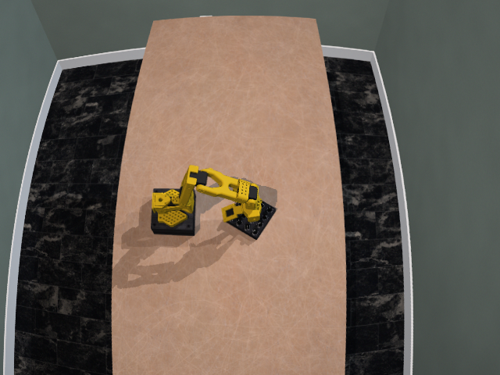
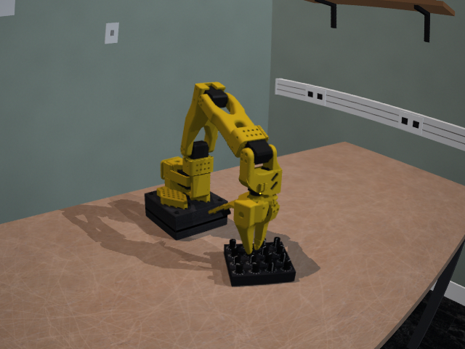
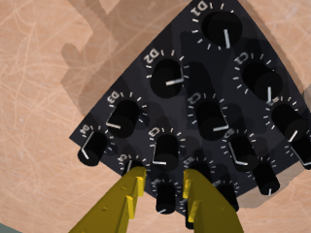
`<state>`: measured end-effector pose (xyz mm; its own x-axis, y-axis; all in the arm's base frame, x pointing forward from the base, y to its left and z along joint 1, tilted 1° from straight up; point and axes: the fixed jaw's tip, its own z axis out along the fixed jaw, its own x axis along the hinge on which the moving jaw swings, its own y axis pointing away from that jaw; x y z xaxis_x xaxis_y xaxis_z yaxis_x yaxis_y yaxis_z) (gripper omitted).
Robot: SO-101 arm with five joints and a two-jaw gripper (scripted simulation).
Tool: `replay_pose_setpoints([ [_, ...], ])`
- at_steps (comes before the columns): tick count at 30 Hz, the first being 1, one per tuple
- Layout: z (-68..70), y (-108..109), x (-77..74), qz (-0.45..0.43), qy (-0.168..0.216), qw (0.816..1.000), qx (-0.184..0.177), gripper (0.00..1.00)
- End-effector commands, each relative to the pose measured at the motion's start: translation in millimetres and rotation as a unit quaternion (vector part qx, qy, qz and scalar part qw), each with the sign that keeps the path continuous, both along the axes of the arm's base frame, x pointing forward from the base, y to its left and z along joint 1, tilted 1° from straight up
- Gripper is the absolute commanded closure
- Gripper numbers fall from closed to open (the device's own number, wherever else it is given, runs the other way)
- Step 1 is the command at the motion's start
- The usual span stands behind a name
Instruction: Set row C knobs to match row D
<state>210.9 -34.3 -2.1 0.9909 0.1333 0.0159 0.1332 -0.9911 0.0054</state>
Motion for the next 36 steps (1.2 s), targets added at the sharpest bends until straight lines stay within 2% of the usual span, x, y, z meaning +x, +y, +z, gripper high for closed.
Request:
replay_pose_setpoints([
  [1, -0.6, 2.1, -1.9, 0.005, 0.004, 1.000, 0.001, 0.90],
  [25, 4.7, 1.7, 3.2, 0.005, 0.004, 1.000, 0.001, 0.90],
  [36, 2.8, 1.6, 3.4, 0.005, 0.004, 1.000, 0.001, 0.90],
])
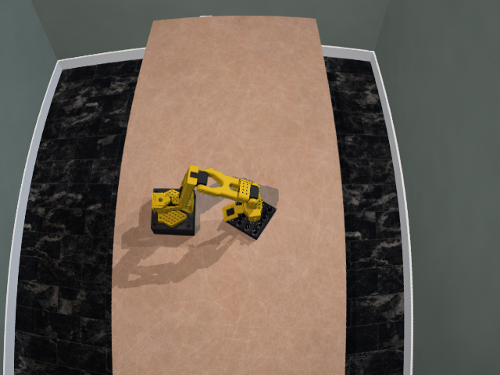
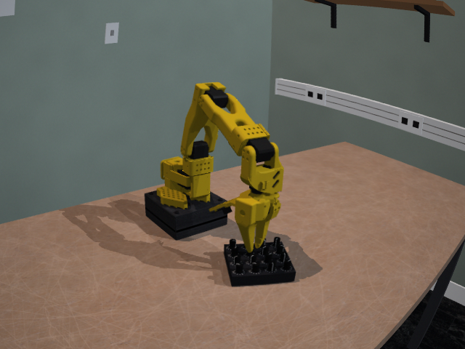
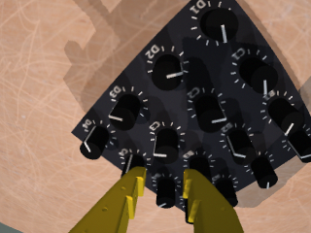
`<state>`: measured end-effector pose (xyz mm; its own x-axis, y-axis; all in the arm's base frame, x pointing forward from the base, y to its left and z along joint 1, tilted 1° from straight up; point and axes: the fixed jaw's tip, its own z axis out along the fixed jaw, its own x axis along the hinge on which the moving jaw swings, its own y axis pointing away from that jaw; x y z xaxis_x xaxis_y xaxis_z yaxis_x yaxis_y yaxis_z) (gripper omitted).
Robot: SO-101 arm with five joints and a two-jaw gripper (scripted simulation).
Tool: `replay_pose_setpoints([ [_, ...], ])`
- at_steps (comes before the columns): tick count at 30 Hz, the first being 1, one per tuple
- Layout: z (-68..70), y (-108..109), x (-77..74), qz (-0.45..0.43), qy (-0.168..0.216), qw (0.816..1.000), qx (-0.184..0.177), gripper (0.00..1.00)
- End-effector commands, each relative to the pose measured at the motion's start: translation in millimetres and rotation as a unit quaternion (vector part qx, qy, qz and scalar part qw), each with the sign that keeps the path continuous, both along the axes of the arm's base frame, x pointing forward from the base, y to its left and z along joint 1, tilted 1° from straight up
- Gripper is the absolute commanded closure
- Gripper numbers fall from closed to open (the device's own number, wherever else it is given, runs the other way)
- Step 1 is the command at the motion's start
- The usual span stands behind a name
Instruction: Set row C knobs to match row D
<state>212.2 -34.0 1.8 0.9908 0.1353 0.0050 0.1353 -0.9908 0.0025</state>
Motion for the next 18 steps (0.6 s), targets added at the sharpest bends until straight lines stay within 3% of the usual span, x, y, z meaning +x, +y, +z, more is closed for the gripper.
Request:
replay_pose_setpoints([
  [1, -2.0, 1.3, 2.2, 0.004, -0.001, 1.000, 0.000, 0.90],
  [18, -20.2, 1.2, 2.2, 0.004, -0.001, 1.000, 0.000, 0.90],
])
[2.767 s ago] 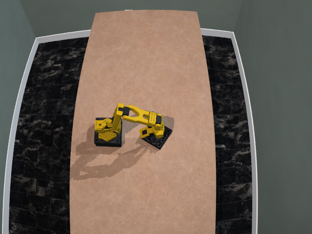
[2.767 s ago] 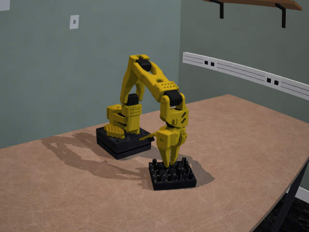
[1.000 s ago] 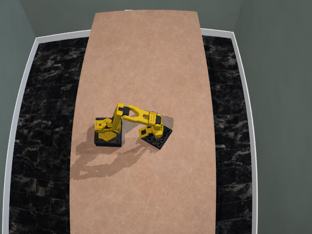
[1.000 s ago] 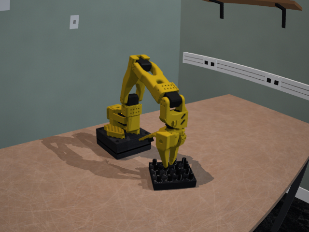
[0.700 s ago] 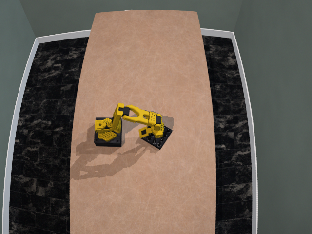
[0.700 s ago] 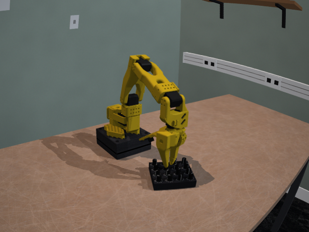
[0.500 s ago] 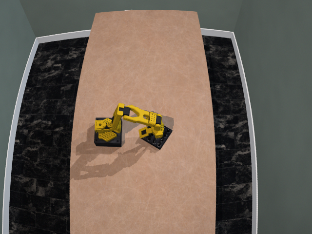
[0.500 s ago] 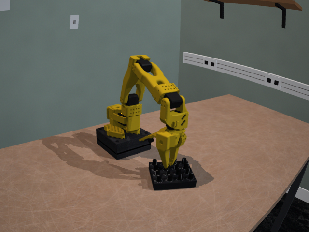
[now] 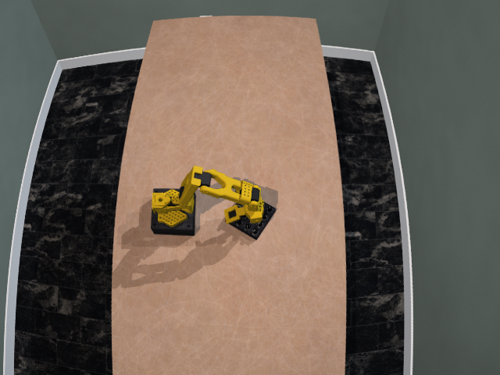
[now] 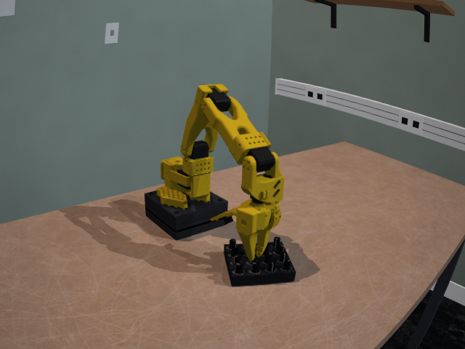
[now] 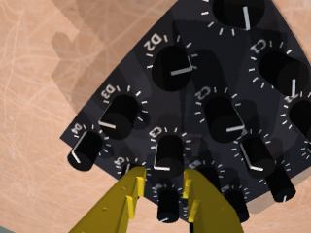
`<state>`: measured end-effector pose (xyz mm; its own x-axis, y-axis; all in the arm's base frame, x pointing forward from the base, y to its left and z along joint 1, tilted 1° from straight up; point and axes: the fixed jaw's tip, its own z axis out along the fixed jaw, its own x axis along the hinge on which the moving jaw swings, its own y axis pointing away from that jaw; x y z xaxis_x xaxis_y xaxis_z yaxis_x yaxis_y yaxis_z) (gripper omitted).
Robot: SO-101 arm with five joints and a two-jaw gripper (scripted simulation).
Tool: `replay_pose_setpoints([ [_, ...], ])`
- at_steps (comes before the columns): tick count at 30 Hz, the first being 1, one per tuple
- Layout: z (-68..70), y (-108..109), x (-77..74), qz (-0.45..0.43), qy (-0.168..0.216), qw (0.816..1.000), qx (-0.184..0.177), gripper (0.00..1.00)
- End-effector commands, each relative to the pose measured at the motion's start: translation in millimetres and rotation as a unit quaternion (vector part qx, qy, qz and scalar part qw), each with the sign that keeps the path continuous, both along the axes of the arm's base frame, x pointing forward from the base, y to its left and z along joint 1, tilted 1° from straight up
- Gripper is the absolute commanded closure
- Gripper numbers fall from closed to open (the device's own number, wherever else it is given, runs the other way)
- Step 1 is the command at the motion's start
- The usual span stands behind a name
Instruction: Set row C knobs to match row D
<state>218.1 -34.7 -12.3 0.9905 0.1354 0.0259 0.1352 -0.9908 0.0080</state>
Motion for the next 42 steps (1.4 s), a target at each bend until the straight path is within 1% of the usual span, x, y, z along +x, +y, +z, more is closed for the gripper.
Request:
replay_pose_setpoints([
  [1, -6.8, 1.9, -3.7, 0.004, 0.009, 1.000, 0.002, 0.90],
  [12, -8.5, 1.9, -4.1, 0.004, 0.009, 1.000, 0.002, 0.90],
  [22, -14.2, 2.4, -9.8, 0.004, 0.009, 1.000, 0.002, 0.90],
  [42, -12.9, 2.1, -9.1, 0.004, 0.009, 1.000, 0.002, 0.90],
])
